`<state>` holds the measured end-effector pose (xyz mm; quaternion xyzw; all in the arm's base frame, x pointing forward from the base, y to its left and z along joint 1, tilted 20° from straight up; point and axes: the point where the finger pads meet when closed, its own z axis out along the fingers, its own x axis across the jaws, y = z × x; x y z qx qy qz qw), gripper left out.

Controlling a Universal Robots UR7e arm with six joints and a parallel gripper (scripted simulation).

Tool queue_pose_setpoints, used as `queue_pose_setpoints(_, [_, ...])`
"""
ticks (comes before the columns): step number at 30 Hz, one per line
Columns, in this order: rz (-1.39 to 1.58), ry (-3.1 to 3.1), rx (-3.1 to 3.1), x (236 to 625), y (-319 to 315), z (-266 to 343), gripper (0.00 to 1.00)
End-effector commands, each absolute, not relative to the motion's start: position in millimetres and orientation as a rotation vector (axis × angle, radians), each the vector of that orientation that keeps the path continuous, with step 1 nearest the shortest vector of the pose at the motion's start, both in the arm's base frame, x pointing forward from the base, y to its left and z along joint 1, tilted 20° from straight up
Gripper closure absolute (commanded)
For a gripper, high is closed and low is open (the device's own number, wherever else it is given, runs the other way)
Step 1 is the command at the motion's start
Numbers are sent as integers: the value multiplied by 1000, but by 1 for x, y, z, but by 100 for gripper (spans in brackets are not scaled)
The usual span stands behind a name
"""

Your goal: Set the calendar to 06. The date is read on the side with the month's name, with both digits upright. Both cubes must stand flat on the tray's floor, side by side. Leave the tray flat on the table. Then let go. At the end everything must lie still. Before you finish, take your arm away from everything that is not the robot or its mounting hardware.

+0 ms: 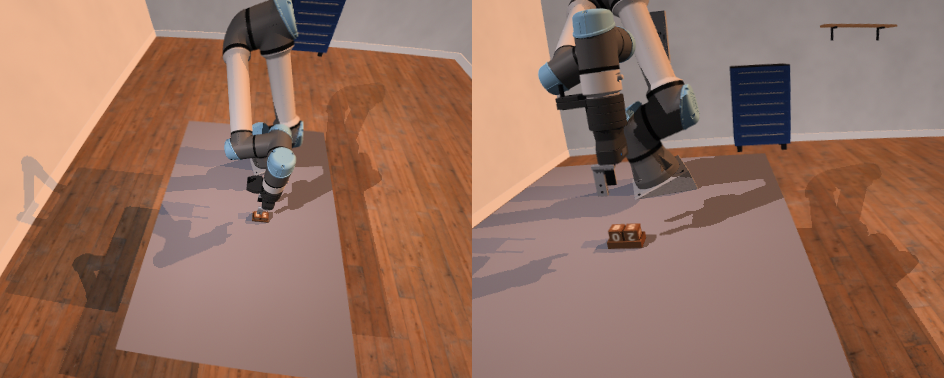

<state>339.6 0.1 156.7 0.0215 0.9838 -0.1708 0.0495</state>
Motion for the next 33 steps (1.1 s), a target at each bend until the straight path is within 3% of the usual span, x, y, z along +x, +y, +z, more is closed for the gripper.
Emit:
queue_pose_setpoints(1, [-521,3002,66,340,-10,128,0])
queue_pose_setpoints(2, [-521,3002,66,340,-10,128,0])
queue_pose_setpoints(3, [-521,3002,66,340,-10,128,10])
queue_pose_setpoints(33, [-521,3002,66,340,-10,128,10])
